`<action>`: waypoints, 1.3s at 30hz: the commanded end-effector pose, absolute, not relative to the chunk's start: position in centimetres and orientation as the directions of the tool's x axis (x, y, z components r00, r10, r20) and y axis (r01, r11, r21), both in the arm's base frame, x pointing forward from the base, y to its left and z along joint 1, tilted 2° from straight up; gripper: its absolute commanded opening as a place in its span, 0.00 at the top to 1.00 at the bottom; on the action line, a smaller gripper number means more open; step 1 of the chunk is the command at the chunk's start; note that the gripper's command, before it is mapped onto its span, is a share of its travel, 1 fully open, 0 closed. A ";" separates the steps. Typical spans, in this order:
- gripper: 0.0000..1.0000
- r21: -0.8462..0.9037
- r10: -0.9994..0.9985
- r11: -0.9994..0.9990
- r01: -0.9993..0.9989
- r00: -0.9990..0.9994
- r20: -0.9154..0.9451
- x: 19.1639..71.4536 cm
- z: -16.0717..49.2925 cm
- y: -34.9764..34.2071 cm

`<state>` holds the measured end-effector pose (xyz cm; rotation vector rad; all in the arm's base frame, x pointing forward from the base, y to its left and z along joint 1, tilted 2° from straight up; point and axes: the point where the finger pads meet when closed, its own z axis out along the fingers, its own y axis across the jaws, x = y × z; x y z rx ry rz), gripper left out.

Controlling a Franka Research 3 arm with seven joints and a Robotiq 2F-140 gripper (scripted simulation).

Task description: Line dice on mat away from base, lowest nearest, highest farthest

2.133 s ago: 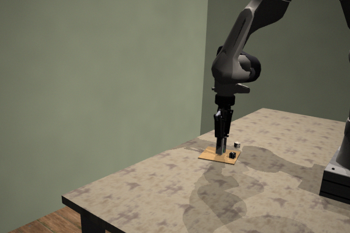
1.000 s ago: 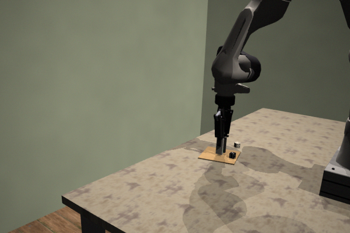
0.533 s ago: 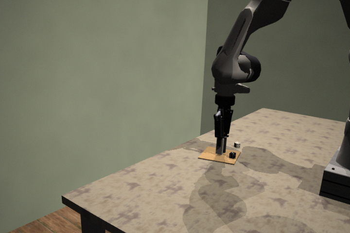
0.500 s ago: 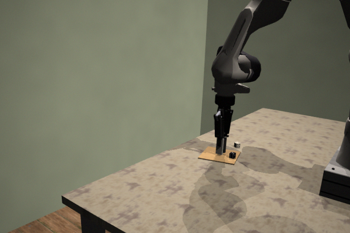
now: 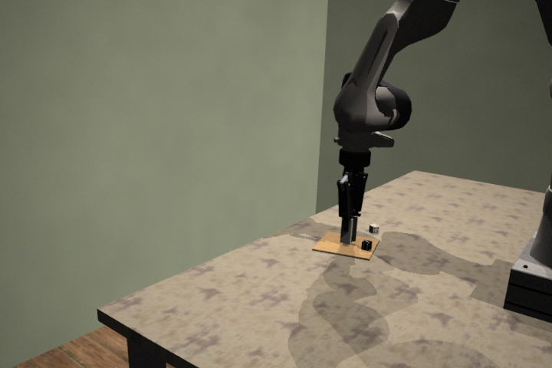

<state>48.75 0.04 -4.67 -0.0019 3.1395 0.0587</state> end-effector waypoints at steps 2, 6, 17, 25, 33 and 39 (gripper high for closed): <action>0.91 0.037 -0.003 0.999 -0.004 -1.000 -0.003 48.8 -4.7 0.0; 0.91 0.037 -0.003 0.999 -0.004 -1.000 -0.003 48.8 -4.7 0.0; 0.91 0.037 -0.003 0.999 -0.004 -1.000 -0.003 48.8 -4.8 0.0; 0.91 0.037 -0.003 0.999 -0.004 -1.000 -0.003 48.8 -5.0 0.0; 0.91 0.037 -0.003 0.999 -0.004 -1.000 -0.003 48.8 -5.1 0.0; 0.91 0.037 -0.003 0.999 -0.004 -1.000 -0.003 48.8 -5.1 0.0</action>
